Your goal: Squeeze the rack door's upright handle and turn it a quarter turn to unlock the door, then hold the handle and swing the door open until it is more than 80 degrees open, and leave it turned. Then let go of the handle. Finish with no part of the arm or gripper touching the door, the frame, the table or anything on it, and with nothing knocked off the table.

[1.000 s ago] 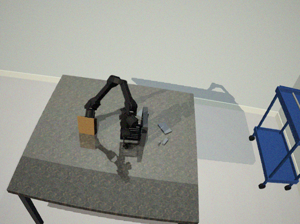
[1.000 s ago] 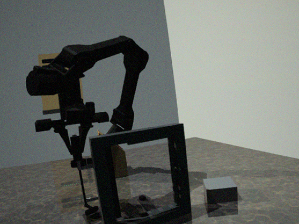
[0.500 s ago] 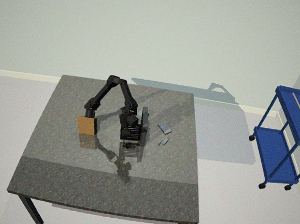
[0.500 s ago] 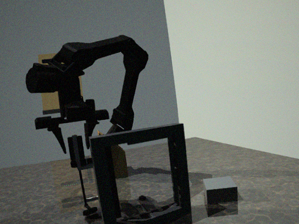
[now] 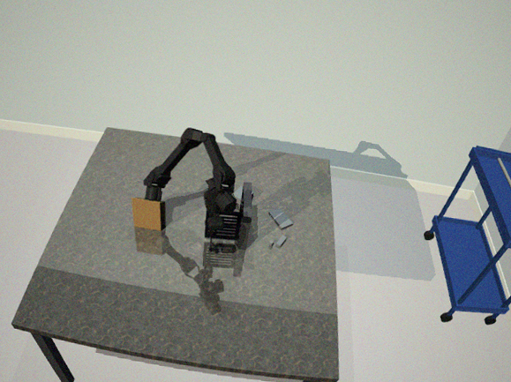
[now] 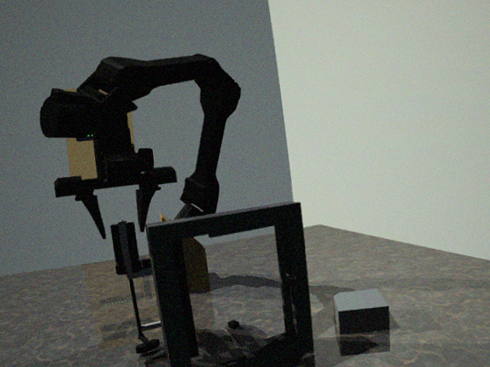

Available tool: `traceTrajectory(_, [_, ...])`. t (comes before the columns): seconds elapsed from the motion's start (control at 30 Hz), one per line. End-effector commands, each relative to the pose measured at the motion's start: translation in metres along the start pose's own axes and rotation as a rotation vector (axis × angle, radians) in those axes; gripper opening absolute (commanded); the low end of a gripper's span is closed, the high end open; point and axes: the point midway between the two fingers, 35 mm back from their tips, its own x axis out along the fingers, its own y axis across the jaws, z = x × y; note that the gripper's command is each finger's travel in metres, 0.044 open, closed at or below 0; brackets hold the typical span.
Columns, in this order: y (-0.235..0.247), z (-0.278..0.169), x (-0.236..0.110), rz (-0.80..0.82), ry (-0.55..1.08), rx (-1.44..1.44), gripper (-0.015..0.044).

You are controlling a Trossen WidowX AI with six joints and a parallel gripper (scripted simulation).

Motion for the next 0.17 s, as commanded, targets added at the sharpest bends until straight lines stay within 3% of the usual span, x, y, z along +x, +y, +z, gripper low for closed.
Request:
traceTrajectory(0.0, [-0.001, -0.0008, -0.0062, -0.004, 0.005, -0.006, 0.0288])
traceTrajectory(0.13, [-0.001, -0.0009, -0.0119, -0.004, 0.005, -0.006, 0.0288])
